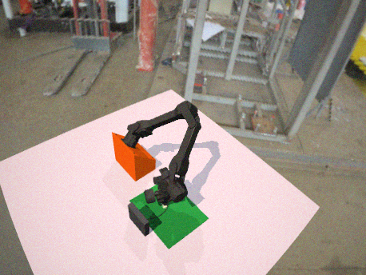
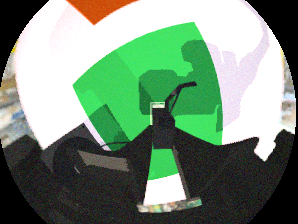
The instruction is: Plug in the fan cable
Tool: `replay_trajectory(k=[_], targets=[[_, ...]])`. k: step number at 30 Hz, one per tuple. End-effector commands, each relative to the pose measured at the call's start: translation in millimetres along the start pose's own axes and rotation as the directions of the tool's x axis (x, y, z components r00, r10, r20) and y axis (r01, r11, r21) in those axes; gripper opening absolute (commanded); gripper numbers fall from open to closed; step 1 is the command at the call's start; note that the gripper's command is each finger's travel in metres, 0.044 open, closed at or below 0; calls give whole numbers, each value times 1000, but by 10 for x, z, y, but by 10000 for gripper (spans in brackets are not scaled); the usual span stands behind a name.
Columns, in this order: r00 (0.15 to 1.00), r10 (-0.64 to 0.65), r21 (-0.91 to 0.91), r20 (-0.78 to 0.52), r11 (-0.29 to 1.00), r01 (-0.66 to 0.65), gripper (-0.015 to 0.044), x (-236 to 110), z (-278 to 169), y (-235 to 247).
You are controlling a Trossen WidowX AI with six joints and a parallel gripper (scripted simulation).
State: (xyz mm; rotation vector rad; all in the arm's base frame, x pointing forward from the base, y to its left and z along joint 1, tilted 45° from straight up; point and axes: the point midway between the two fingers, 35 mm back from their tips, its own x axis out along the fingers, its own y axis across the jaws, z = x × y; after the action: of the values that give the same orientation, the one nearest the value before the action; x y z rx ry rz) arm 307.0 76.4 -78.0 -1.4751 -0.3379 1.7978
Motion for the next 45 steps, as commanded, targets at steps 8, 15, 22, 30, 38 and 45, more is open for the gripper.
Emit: replay_trajectory(k=[8,15,22,30,38,45], targets=[[1000,-3,5,0,1000,3,0,66,-1,-2],[1000,-3,5,0,1000,3,0,113,-1,-3],[1000,-4,5,0,1000,4,0,156,0,-3],[1000,-1,2,-2,1000,1,131,140,-3,4],[1000,-1,2,-2,1000,1,260,110,-6,4],[1000,-2,5,-1,1000,2,260,-410,-7,10]])
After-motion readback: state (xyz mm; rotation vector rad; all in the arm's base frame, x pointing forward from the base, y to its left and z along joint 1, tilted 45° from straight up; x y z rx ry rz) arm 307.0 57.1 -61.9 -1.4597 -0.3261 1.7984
